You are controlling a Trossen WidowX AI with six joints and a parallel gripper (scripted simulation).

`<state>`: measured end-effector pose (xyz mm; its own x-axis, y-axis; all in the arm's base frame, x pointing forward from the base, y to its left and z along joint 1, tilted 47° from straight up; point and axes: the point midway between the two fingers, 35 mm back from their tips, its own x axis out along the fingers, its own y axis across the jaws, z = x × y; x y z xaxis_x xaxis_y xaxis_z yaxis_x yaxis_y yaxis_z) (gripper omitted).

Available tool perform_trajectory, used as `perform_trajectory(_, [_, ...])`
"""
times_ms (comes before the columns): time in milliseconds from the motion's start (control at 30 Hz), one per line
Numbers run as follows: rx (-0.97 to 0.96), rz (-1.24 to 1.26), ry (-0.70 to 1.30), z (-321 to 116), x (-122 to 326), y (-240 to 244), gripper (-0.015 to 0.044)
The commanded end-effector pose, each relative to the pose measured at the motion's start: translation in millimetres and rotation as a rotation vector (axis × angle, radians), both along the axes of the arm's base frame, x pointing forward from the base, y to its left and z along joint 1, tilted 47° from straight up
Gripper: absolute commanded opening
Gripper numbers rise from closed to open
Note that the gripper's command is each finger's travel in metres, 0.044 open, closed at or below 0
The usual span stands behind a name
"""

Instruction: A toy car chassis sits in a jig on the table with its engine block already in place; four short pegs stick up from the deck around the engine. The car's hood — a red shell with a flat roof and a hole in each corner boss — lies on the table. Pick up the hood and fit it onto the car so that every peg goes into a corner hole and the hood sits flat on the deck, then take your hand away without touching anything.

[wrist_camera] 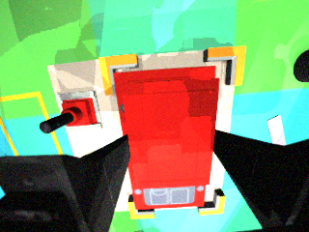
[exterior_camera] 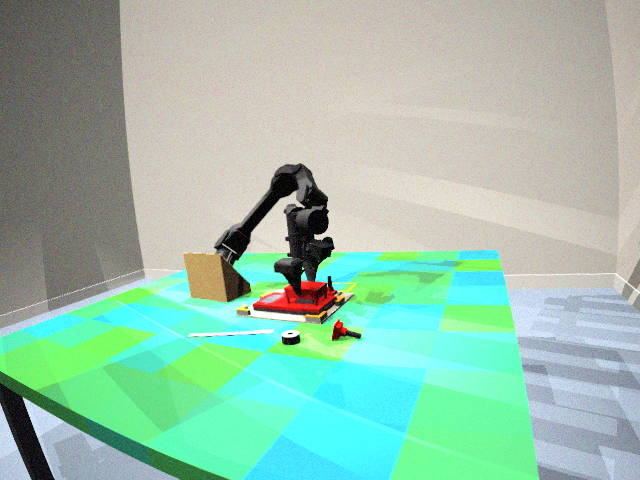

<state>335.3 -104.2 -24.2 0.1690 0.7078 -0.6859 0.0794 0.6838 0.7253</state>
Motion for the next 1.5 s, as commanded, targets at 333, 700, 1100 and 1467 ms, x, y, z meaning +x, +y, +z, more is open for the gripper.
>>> perform_trajectory(333, [-0.003,0.001,-0.001,-2,0,3,0.0000])
perform_trajectory(700, [-0.003,0.001,-0.001,-6,1,6,0.0000])
perform_trajectory(1100, [-0.002,0.000,-0.001,-9,2,10,0.0000])
perform_trajectory(1467, [-0.005,0.004,-0.003,-10,2,10,0.0053])
